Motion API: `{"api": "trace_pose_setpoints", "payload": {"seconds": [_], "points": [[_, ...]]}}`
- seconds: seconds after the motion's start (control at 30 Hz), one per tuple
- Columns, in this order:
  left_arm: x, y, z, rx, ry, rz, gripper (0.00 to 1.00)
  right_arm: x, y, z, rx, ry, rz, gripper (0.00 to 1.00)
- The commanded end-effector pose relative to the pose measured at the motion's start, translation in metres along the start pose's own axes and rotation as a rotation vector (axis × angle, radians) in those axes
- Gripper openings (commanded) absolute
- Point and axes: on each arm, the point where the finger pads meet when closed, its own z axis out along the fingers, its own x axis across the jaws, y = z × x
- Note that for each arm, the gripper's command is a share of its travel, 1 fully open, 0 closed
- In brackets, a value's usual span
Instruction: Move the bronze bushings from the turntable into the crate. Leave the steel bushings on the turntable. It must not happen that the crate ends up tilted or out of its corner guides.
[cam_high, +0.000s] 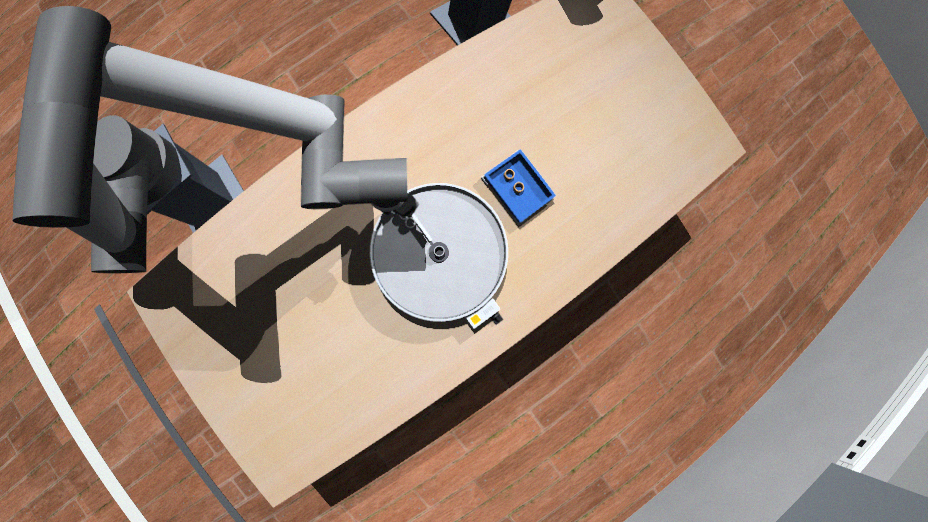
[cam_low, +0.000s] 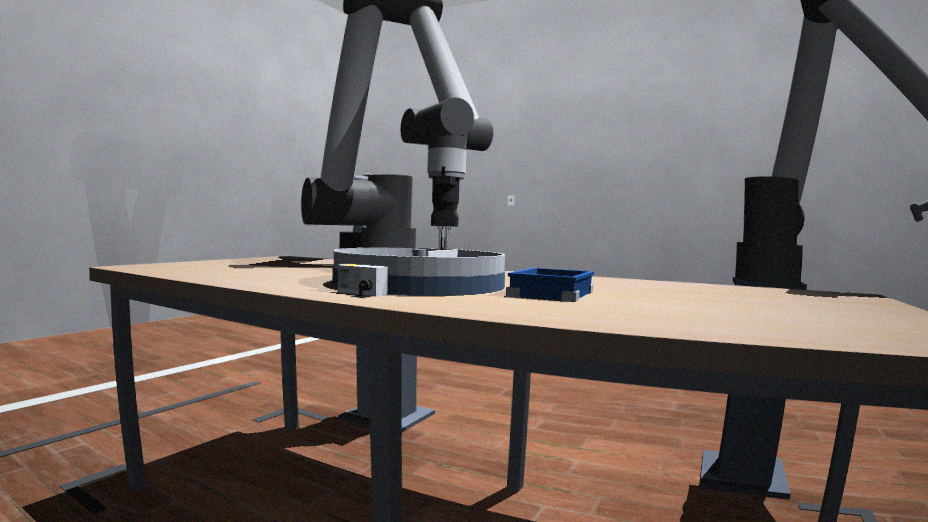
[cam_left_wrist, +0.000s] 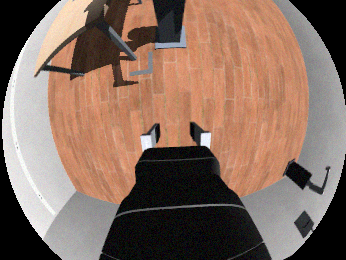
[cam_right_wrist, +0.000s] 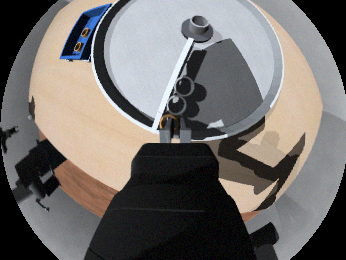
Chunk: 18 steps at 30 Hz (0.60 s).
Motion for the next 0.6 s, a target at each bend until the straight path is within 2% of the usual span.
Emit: {"api": "trace_pose_setpoints", "payload": {"seconds": [0.0, 0.27, 0.57], "points": [[0.000, 0.000, -0.001, -0.001, 0.000, 0.000, 1.00, -0.001, -0.001, -0.020, 0.001, -0.002, 0.000, 0.00], [0.000, 0.000, -0.001, -0.001, 0.000, 0.000, 1.00, -0.001, -0.001, -0.053, 0.001, -0.002, 0.000, 0.00], [0.000, 0.000, -0.001, -0.001, 0.000, 0.000, 1.00, -0.001, -0.001, -0.057, 0.001, -0.002, 0.000, 0.00]]}}
